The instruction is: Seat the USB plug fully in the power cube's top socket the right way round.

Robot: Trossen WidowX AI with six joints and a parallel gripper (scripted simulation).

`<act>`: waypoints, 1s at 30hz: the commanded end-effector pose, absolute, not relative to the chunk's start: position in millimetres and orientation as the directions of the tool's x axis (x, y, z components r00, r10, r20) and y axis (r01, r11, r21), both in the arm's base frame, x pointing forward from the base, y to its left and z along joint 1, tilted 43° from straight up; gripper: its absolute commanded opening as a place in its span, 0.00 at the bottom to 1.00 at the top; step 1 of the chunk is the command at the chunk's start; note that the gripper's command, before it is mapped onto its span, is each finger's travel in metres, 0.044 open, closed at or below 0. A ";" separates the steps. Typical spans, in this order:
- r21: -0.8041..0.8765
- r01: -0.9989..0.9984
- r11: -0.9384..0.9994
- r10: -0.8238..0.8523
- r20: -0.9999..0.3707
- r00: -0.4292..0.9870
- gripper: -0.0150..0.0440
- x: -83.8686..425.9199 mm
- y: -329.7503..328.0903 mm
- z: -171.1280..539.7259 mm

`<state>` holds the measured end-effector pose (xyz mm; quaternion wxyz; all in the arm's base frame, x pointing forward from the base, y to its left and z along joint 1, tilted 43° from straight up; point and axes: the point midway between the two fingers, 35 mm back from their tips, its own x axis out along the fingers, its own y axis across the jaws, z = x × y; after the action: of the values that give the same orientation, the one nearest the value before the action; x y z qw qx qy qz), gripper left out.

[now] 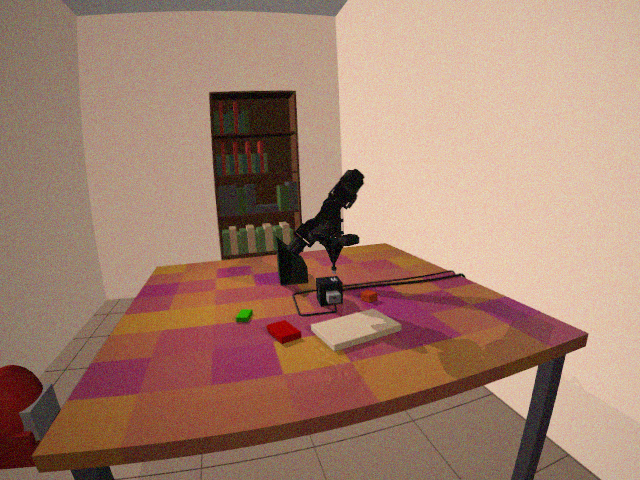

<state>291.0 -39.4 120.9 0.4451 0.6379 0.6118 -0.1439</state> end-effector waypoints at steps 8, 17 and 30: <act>0.221 0.973 -0.066 0.652 -0.729 0.210 0.25 290.8 -39.3 120.2; 0.064 0.969 -0.240 0.652 -0.729 0.210 0.25 290.8 -39.3 120.2; 0.001 0.952 -0.305 0.652 -0.729 0.210 0.25 290.8 -39.3 120.2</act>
<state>291.3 -39.5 120.9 0.2378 0.7410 0.5418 -0.3175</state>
